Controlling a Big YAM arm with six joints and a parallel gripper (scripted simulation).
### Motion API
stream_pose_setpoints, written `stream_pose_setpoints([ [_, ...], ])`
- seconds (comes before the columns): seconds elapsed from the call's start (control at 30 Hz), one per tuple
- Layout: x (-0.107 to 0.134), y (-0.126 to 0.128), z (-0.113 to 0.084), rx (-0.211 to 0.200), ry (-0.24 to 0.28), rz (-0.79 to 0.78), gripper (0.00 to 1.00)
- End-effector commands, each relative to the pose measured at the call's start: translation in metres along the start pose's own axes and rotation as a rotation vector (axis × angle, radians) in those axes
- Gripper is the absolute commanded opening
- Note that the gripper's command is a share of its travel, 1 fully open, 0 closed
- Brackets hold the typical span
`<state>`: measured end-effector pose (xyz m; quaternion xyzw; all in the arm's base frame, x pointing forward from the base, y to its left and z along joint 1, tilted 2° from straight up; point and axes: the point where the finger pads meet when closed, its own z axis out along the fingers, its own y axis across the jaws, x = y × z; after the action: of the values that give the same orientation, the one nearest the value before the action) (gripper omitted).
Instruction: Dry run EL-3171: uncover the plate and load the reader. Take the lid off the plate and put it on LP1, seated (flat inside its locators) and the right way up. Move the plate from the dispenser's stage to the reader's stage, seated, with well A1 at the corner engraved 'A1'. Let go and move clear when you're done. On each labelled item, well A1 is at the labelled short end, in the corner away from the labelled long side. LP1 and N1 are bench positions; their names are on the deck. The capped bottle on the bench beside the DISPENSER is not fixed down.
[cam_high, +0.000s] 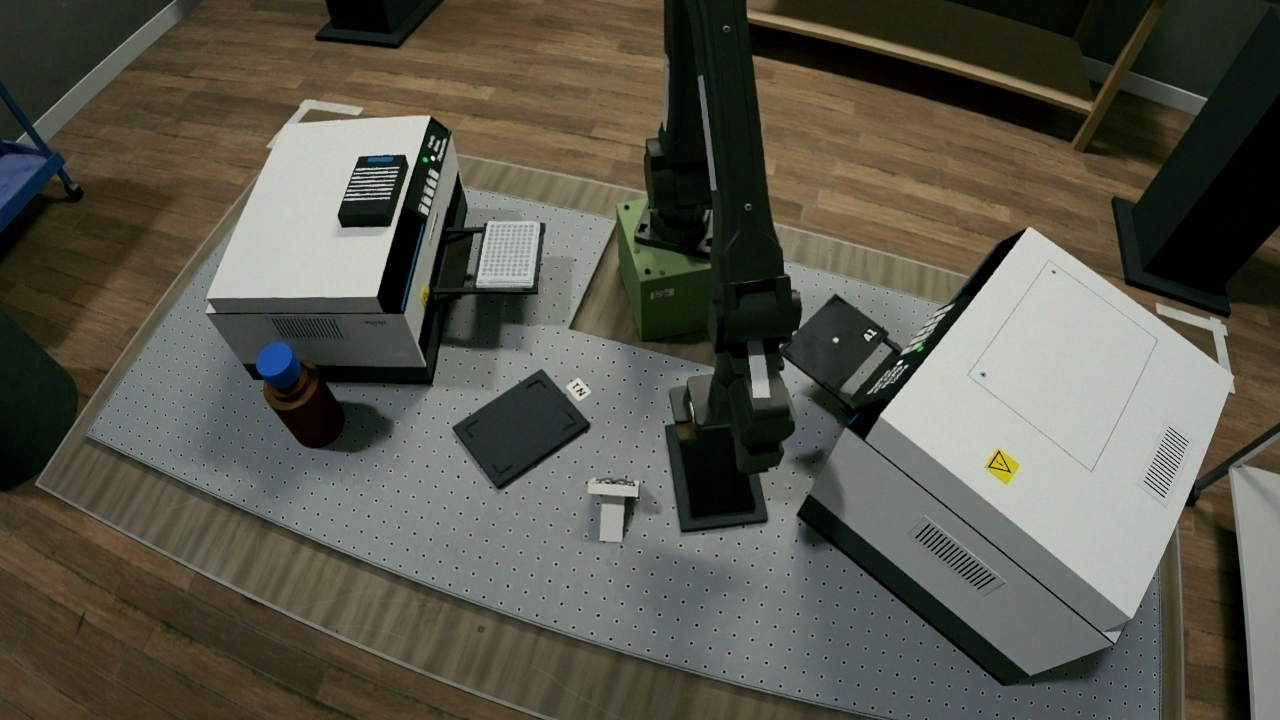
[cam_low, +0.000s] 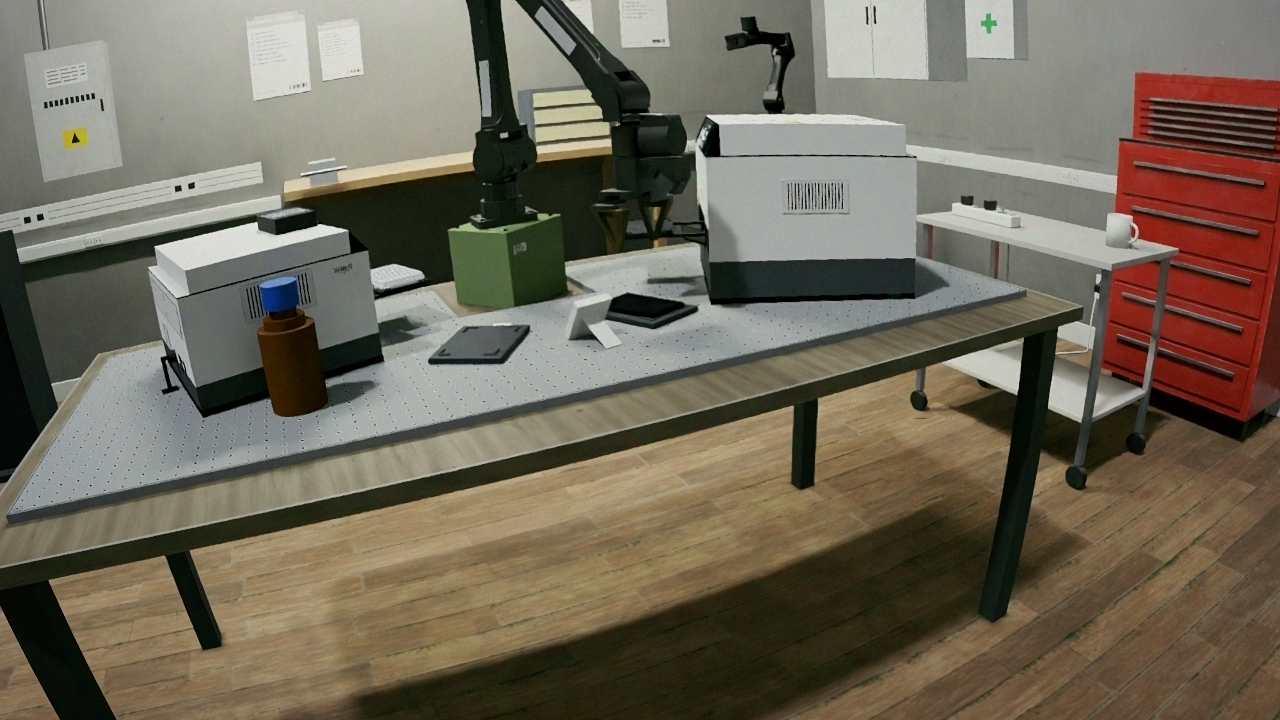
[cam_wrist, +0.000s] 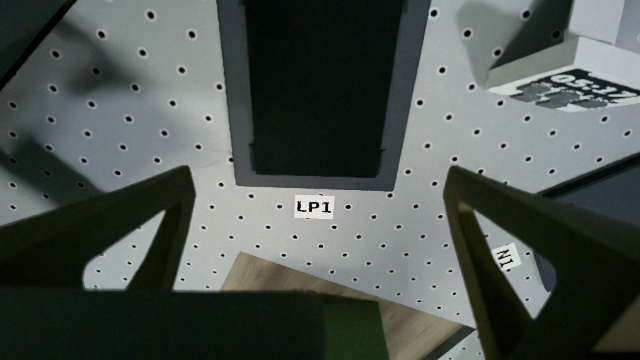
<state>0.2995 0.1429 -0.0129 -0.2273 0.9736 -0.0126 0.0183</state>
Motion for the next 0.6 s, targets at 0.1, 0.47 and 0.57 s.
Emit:
stream_pose_setpoints([
  [0.1, -0.017, -0.01, -0.01, -0.005, -0.05, 0.002, 1.0],
  [0.47, 0.005, -0.057, -0.019, -0.005, -0.018, 0.004, 1.0],
  [0.57, 0.001, -0.071, -0.023, 0.001, -0.034, -0.003, 1.0],
])
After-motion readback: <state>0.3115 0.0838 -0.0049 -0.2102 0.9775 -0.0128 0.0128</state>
